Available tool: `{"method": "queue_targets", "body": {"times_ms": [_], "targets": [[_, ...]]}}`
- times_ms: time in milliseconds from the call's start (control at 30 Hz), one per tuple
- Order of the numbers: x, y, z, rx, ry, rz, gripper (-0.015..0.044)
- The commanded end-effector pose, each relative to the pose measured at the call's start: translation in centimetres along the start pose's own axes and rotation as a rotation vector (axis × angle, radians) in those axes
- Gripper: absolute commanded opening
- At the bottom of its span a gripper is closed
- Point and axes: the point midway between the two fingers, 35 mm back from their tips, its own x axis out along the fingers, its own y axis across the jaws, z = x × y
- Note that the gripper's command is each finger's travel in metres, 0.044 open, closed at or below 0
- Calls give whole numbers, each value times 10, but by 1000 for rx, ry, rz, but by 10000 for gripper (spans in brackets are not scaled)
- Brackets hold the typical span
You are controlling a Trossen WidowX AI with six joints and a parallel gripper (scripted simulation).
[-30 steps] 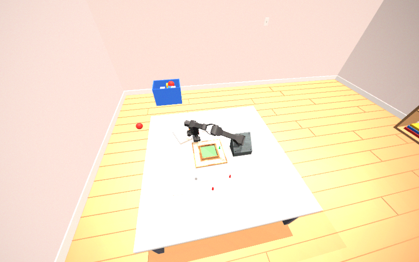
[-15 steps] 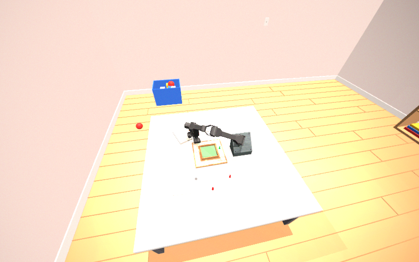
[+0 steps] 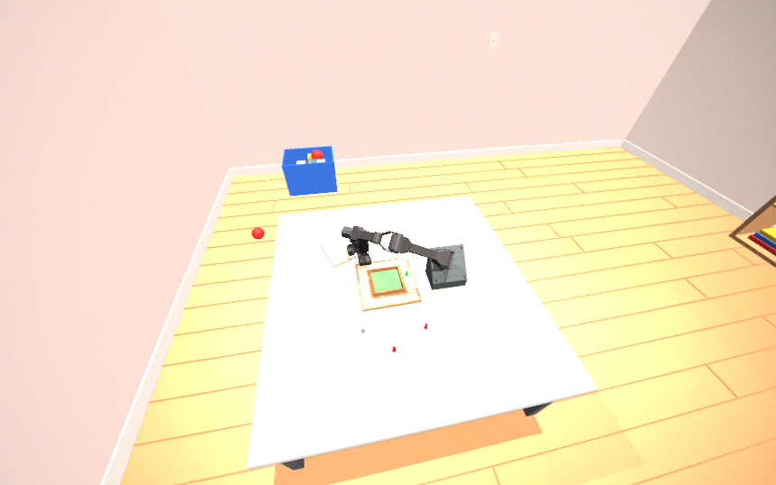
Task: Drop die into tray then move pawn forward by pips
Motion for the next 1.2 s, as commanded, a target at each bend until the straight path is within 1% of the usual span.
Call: {"method": "queue_targets", "body": {"times_ms": [0,400,467,633,1167], "targets": [[-9,-1,1,3,7,-5,0],[-108,3,5,2,7,-11,0],[-119,4,4,3,8,-10,0],[-120,8,3,48,10,-12,0],[-109,56,-15,527,13,-28,0]]}}
